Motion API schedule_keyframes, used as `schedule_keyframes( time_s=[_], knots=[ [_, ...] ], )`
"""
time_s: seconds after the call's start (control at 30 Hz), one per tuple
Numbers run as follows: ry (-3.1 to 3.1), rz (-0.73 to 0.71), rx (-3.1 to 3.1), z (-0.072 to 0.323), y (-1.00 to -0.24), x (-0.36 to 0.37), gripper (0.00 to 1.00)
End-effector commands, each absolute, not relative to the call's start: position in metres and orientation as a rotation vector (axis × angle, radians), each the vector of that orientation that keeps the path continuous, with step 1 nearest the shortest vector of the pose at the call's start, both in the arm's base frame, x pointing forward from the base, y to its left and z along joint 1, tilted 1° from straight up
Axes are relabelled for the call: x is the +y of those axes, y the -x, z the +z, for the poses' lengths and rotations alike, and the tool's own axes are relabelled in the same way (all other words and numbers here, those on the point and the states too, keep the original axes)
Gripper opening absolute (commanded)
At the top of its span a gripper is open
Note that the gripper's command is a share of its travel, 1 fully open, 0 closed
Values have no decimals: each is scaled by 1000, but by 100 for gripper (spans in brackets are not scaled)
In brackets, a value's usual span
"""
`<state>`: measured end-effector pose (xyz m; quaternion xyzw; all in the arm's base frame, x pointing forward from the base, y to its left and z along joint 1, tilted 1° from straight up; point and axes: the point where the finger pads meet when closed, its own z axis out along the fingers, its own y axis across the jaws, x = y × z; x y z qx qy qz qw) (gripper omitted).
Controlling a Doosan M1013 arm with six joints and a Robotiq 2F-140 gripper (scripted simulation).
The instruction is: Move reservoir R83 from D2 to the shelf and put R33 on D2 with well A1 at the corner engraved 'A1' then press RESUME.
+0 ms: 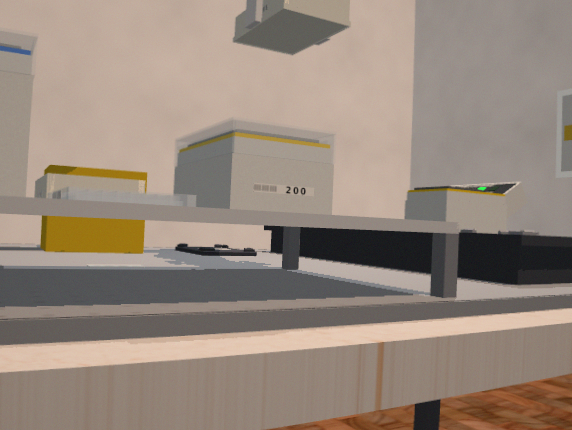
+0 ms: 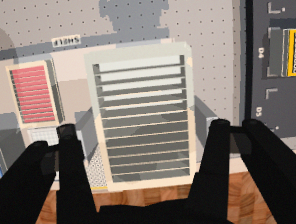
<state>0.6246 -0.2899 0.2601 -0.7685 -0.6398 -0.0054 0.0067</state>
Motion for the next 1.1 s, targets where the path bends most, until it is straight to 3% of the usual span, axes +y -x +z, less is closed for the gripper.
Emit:
schedule_keyframes(
  time_s=[0.0,1.07],
  knots=[
    [2404,-17,-2002,255,-624,-290,0],
    [2404,-17,-2002,209,-624,-289,0]
  ],
)
